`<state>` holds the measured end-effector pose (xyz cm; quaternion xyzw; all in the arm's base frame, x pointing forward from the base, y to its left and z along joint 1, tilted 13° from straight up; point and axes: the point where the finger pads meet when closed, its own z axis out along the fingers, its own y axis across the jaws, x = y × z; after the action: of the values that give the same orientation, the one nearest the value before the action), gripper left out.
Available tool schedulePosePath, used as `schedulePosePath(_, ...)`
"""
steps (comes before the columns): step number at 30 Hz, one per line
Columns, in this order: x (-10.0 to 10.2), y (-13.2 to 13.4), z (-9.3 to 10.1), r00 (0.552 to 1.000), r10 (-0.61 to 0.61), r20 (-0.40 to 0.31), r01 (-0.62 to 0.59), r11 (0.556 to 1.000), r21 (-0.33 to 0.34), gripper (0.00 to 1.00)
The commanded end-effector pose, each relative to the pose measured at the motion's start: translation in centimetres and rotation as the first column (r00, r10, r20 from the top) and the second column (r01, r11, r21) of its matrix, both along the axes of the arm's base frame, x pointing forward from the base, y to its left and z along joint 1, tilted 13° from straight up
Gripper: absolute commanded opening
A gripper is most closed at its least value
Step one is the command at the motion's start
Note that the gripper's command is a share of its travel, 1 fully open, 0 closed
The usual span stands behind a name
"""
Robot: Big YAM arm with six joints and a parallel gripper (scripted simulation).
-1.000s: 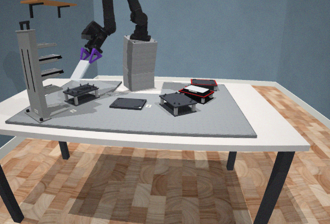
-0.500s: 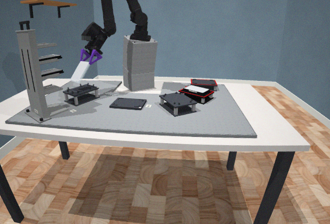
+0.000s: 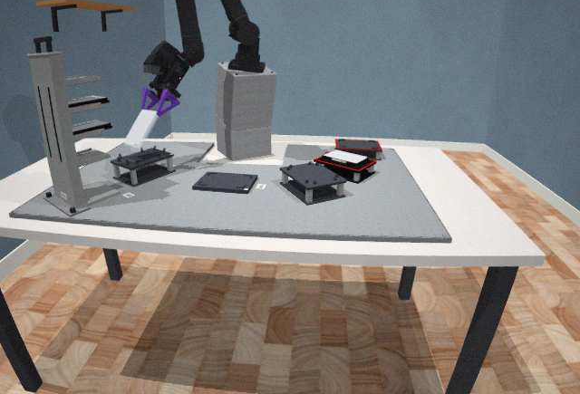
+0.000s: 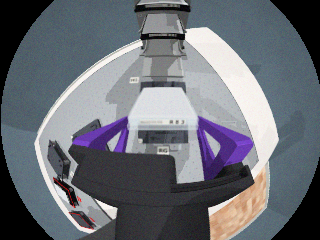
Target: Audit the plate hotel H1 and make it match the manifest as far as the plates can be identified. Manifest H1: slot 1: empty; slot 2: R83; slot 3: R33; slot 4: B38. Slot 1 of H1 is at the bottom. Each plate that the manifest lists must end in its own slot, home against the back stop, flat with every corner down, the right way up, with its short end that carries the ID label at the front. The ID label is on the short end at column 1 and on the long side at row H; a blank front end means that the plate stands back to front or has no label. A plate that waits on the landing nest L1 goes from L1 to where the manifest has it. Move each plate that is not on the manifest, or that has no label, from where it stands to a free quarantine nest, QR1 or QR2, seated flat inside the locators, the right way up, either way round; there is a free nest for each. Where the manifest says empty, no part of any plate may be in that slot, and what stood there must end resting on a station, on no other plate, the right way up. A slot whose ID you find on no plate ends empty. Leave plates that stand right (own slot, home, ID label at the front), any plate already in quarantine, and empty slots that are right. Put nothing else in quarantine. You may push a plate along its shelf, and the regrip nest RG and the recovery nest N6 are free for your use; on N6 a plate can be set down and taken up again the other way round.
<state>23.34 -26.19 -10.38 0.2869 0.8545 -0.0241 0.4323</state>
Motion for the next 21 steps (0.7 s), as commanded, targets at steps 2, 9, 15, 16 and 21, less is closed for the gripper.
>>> schedulePosePath(2,0.57,-0.42,0.13,1.000,0.000,0.016,0.000,1.000,-0.018,0.86)
schedulePosePath(9,0.63,-0.39,-0.22,1.000,0.000,0.016,0.000,1.000,-0.019,0.86)
schedulePosePath(15,0.74,-0.53,0.04,1.000,0.001,0.021,0.000,1.000,-0.030,0.86)
schedulePosePath(16,0.66,-0.29,-0.40,1.000,0.002,0.016,-0.001,1.000,-0.020,0.86)
schedulePosePath(21,0.61,-0.25,-0.72,1.000,-0.001,0.015,0.001,1.000,-0.017,0.86)
